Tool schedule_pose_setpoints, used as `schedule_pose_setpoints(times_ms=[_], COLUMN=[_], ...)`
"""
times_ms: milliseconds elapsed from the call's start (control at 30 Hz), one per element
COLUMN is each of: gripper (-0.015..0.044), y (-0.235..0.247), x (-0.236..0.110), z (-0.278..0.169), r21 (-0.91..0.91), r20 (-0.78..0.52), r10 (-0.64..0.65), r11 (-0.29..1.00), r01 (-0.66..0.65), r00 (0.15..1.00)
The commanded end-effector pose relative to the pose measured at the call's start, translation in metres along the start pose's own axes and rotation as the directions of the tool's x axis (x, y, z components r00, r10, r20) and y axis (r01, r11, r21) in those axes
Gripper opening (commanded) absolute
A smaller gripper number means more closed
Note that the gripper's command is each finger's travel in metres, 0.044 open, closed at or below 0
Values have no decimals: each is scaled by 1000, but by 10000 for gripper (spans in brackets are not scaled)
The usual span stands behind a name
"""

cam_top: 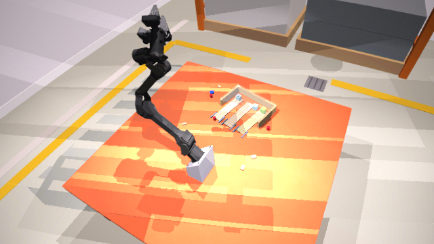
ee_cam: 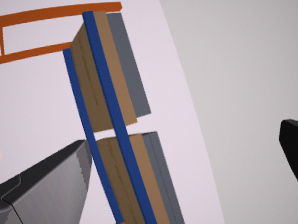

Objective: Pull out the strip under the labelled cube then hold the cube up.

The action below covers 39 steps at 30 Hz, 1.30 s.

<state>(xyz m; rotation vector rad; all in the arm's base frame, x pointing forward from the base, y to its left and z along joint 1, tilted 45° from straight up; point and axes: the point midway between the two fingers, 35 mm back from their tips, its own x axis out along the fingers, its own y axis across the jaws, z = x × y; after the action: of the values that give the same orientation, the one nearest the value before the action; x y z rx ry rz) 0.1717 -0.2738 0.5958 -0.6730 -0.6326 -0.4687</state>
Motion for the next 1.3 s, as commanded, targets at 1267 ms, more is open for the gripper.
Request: schedule_pose_setpoints(times_ms=[1267], gripper=[400], y=[444], x=[-292], z=[-236], r21=[919], r20=[-305], r10=[914], r11=[209], r01=[334], r00=[268])
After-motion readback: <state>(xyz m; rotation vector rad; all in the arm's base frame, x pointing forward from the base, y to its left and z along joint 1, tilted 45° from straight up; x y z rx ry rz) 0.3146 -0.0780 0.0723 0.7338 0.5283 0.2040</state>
